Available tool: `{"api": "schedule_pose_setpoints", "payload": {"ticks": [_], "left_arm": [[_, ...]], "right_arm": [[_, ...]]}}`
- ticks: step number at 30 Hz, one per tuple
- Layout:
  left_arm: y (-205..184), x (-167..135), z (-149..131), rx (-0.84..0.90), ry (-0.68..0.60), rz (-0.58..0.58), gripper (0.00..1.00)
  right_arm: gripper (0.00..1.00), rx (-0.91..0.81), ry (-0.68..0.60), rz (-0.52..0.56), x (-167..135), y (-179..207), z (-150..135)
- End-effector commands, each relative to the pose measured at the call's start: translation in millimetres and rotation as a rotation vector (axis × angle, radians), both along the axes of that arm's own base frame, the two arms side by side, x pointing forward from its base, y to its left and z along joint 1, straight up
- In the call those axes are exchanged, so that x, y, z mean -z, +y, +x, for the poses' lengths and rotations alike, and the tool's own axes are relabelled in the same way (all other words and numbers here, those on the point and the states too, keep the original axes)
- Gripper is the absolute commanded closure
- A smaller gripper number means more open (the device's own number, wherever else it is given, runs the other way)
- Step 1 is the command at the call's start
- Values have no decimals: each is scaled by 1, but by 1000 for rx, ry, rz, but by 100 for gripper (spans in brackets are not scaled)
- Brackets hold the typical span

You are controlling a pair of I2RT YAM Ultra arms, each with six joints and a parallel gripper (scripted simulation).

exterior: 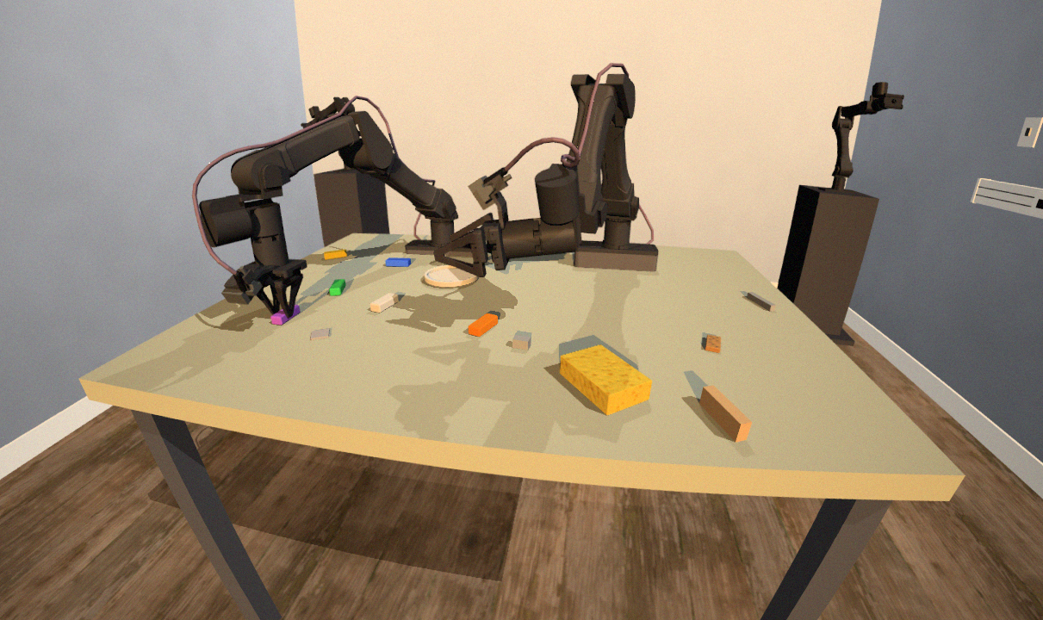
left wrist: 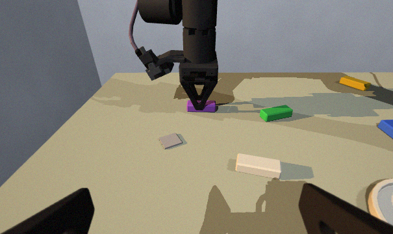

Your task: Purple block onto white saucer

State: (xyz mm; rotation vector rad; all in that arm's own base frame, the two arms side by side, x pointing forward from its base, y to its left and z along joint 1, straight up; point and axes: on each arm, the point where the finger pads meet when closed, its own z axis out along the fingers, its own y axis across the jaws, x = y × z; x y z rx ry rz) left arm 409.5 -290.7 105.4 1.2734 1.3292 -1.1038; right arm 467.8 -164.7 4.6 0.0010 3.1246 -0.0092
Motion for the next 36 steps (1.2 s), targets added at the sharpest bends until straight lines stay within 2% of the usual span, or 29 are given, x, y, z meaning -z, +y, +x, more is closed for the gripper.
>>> {"api": "schedule_pose_setpoints", "payload": {"ticks": [1,24,32,34,36], "left_arm": [[5,5,-5,6,29,-1,0],[5,5,-5,6,29,-1,0],[5,5,-5,6,29,-1,0],[5,5,-5,6,29,-1,0],[5,5,-5,6,29,-1,0]], "right_arm": [[69,-18,11,1,4,3,-1],[69,-18,6,-1,1,0,2],[80,-11,-1,0,-2,1,1],[100,-11,-6,-2,-12,1,1],[100,-11,-6,-2,-12,1,1]]}}
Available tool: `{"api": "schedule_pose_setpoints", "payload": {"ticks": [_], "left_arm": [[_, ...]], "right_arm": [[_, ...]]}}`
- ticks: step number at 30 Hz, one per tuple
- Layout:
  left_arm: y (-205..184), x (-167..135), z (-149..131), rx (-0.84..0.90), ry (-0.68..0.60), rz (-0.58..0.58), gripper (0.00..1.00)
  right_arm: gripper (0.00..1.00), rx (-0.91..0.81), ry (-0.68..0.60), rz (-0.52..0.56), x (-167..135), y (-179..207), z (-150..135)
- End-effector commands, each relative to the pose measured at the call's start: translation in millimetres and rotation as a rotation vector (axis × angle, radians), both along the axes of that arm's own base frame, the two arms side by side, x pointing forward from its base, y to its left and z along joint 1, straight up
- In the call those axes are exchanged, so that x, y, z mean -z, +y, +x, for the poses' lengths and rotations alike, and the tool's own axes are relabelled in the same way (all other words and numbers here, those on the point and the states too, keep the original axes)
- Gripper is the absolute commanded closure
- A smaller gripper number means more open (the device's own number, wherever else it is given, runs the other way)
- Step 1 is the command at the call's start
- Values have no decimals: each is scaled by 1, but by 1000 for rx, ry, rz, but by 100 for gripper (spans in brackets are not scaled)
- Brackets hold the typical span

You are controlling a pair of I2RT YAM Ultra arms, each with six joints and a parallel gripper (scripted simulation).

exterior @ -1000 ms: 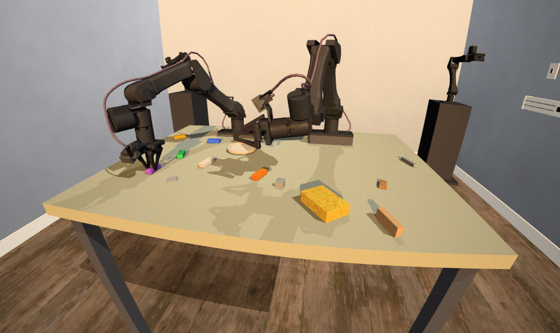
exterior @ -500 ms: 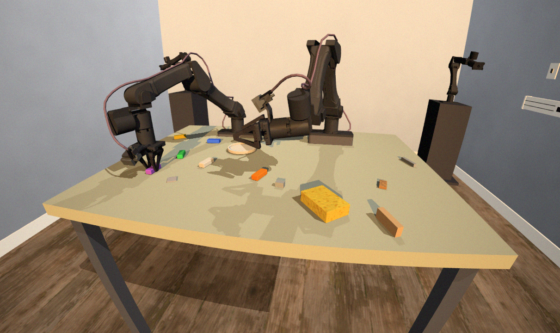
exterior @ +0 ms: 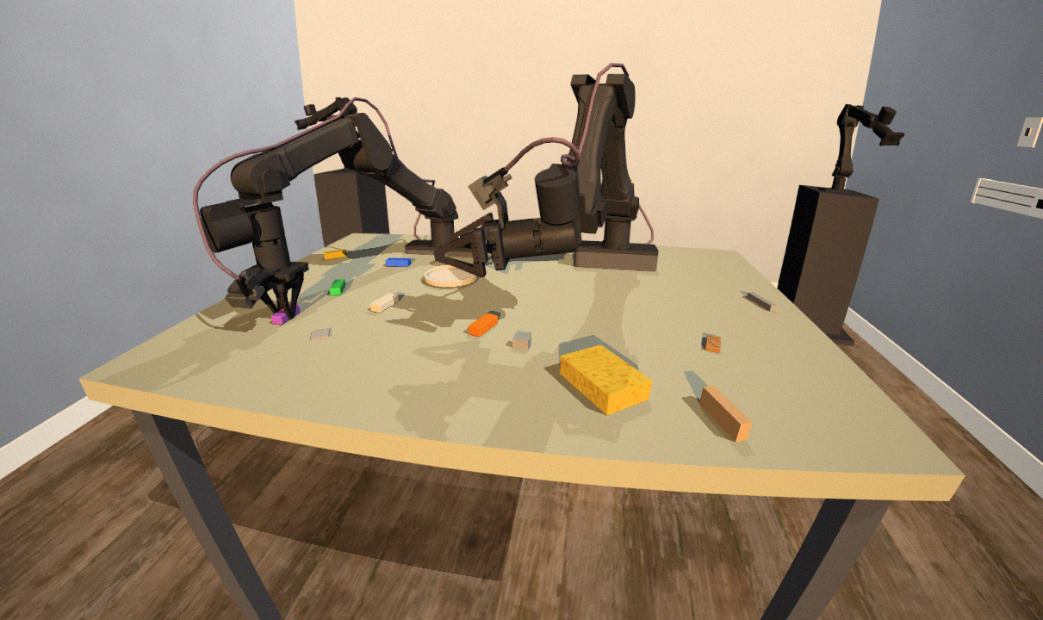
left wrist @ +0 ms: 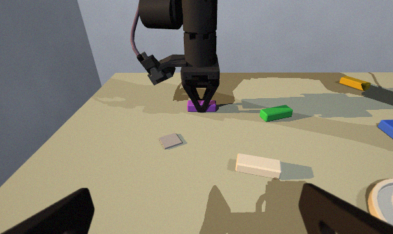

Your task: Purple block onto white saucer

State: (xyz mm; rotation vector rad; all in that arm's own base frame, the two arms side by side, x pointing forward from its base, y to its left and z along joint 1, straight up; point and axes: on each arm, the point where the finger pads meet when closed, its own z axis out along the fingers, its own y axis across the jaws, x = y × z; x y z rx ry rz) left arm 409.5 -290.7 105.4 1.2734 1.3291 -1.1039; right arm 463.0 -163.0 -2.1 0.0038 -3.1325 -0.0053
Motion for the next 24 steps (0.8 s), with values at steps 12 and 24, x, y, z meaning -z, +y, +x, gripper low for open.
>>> {"api": "schedule_pose_setpoints", "payload": {"ticks": [12,24], "left_arm": [[6,0,-6,-6,16,12,0],[29,-21,-66,-98,94,137,0]], "right_arm": [[82,0,-65,-23,-59,1,11],[82,18,-86,-26,-61,33,-16]]}}
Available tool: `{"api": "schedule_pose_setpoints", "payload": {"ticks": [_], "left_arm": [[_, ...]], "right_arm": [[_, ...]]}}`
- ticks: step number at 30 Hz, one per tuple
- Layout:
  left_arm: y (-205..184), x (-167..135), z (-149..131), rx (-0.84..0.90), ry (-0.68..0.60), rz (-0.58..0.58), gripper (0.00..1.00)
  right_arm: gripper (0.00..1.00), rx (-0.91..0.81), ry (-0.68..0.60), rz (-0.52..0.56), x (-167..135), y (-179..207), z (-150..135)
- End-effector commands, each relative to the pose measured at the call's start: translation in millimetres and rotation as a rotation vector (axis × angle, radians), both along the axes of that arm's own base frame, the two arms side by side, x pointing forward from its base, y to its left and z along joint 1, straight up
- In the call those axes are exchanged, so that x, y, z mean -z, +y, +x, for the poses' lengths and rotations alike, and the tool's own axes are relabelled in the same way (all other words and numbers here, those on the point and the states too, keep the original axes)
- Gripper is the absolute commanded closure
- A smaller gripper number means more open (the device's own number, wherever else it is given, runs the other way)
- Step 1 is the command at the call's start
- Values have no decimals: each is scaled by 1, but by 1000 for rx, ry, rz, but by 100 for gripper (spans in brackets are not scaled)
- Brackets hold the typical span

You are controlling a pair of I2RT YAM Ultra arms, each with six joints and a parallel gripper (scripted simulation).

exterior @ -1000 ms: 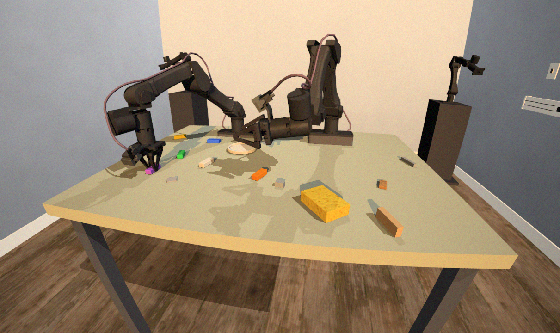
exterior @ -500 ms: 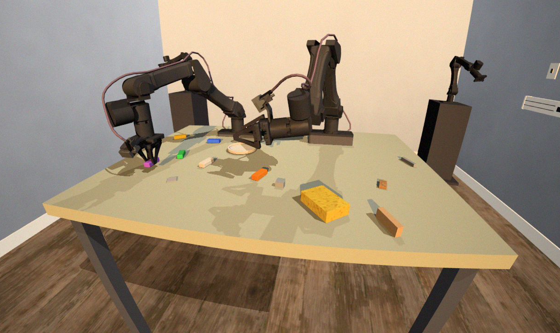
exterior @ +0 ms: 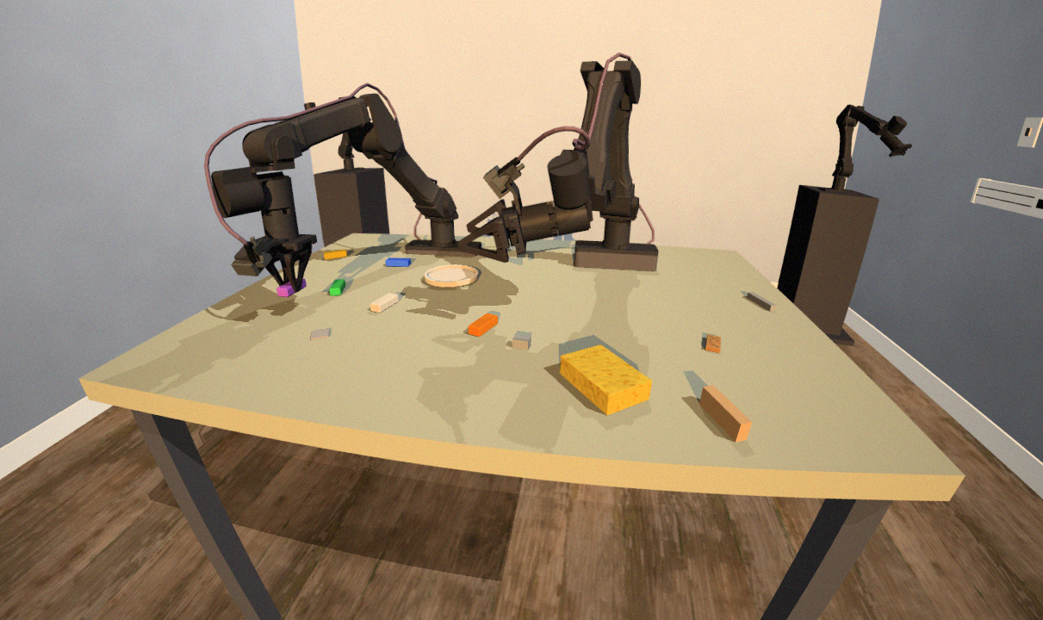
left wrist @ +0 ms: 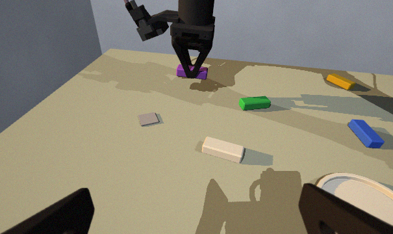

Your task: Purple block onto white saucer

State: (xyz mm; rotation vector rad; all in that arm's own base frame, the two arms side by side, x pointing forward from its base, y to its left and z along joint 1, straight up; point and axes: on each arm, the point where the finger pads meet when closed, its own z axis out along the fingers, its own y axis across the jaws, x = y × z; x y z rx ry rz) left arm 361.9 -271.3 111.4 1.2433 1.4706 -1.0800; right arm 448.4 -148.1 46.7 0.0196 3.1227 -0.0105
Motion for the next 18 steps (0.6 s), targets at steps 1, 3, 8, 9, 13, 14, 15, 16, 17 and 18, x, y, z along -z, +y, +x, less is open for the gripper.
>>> {"api": "schedule_pose_setpoints", "payload": {"ticks": [1,3,8,9,13,14,15,16,17,18], "left_arm": [[13,-18,-26,-41,23,76,0],[17,-24,-40,-54,37,100,0],[32,-42,-79,-94,72,163,0],[32,-42,-79,-94,72,163,0],[41,-57,-100,-122,80,197,0],[44,-60,-107,-133,92,209,0],[47,-64,-115,-142,98,221,0],[50,-67,-122,-152,103,234,0],[53,-71,-129,-162,108,247,0],[56,-79,-135,-173,103,255,0]], "right_arm": [[82,5,-57,-15,-13,24,-7],[82,10,-54,-12,-14,37,-19],[82,22,-37,-4,-18,75,-60],[82,22,-37,-4,-18,75,-60],[82,26,-25,-4,-20,98,-86],[82,27,-22,-3,-21,106,-94],[82,27,-19,-2,-22,113,-102],[82,28,-16,1,-23,121,-109],[82,27,-14,2,-23,127,-117],[82,27,-11,2,-24,134,-124]]}}
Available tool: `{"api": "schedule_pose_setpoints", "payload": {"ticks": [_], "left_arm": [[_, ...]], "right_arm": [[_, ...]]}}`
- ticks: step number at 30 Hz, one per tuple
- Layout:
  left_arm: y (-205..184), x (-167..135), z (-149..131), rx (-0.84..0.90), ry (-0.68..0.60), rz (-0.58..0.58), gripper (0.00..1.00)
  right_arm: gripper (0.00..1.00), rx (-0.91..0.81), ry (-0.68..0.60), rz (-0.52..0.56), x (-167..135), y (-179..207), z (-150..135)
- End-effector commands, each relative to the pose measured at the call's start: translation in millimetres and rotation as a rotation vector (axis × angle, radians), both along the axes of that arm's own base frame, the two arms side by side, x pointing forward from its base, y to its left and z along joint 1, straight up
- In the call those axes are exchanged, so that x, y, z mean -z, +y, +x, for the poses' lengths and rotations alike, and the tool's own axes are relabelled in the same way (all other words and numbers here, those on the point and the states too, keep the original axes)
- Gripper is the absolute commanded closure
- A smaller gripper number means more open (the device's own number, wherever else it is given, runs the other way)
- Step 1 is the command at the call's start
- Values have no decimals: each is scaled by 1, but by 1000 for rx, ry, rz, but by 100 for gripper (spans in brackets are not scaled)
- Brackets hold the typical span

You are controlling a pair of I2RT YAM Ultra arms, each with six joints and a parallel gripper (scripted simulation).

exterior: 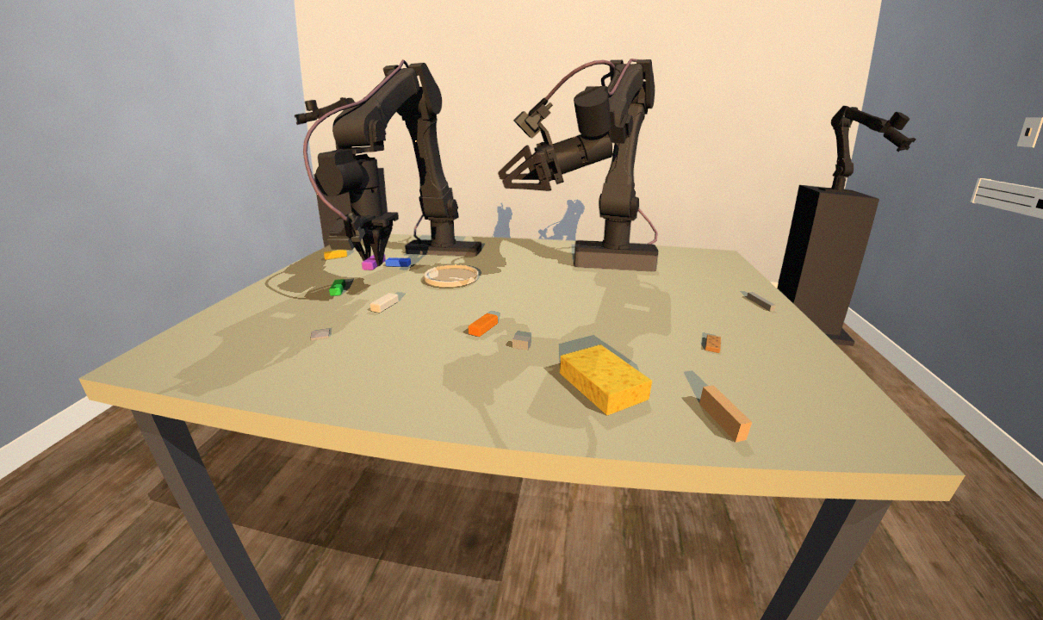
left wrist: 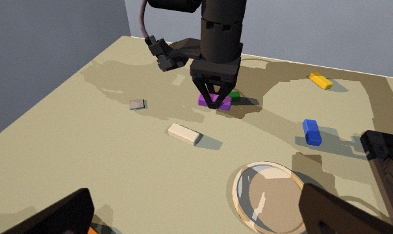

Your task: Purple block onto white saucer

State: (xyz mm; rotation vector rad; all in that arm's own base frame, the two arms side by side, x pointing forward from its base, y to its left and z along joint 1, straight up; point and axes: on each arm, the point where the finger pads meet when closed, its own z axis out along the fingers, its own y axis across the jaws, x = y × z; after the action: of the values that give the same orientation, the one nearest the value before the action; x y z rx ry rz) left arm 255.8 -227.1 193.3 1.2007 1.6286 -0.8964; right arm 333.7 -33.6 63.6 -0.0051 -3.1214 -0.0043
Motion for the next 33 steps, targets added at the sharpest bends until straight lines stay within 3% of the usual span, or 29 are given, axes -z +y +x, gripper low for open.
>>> {"api": "schedule_pose_setpoints", "payload": {"ticks": [1,7,9,15,23,33], "left_arm": [[15,0,-36,-41,114,129,0],[40,-27,-86,-134,144,217,0],[40,-27,-86,-134,144,217,0],[63,-61,-125,-245,125,274,0],[60,-88,-143,-232,72,232,0],[61,-94,-161,-207,80,262,0]], "right_arm": [[82,35,-48,-7,-8,25,-15],[82,34,-58,0,-8,61,-49],[82,34,-58,0,-8,61,-49],[82,18,-53,15,6,90,-76],[82,-14,-20,5,13,94,-90],[82,-16,-19,4,13,95,-91]]}}
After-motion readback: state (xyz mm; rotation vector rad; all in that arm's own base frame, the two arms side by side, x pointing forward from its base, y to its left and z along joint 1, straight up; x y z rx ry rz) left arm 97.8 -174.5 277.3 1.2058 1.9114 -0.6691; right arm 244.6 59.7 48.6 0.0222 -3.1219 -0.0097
